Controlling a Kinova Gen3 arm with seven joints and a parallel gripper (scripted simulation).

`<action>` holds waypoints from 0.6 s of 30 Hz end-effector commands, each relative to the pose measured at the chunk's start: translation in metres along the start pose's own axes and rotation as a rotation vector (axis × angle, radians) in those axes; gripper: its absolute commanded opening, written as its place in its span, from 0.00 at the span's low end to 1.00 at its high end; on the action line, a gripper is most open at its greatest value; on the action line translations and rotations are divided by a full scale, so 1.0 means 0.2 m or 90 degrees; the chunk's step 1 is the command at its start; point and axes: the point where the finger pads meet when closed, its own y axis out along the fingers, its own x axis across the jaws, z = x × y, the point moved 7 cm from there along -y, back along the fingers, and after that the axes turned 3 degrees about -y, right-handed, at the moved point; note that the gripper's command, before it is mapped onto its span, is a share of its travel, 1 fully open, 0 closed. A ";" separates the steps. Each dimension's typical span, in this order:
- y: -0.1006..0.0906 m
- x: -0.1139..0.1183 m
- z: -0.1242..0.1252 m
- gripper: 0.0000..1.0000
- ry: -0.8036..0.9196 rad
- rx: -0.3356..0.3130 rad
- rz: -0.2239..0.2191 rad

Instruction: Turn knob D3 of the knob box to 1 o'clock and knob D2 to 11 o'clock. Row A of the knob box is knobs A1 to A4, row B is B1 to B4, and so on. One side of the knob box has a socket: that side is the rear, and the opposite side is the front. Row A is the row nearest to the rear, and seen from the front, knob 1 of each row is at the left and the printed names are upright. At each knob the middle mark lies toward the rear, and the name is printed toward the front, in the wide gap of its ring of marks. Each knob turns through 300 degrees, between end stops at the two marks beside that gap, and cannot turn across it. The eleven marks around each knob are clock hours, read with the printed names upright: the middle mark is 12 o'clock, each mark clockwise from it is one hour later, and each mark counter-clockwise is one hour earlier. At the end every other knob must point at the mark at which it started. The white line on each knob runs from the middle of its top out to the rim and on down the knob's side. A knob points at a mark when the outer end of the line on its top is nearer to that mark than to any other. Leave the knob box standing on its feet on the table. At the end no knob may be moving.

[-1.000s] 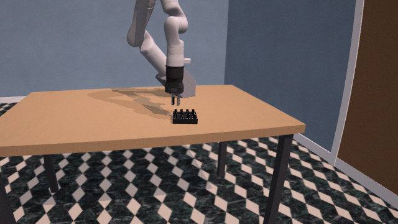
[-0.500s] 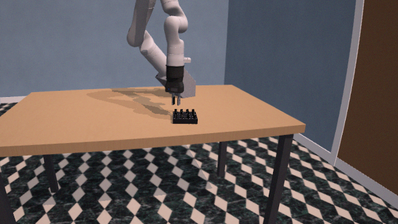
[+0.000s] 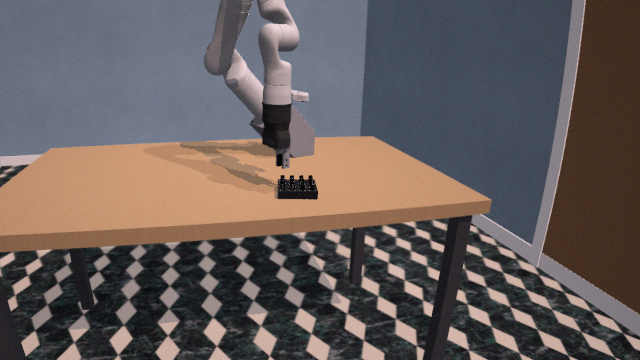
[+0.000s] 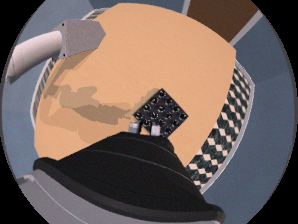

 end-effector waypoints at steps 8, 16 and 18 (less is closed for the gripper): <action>-0.06 0.06 -0.04 0.46 0.337 -0.005 -0.011; -0.08 0.07 -0.07 0.46 0.437 -0.002 -0.017; -0.08 0.07 -0.07 0.46 0.445 -0.002 -0.017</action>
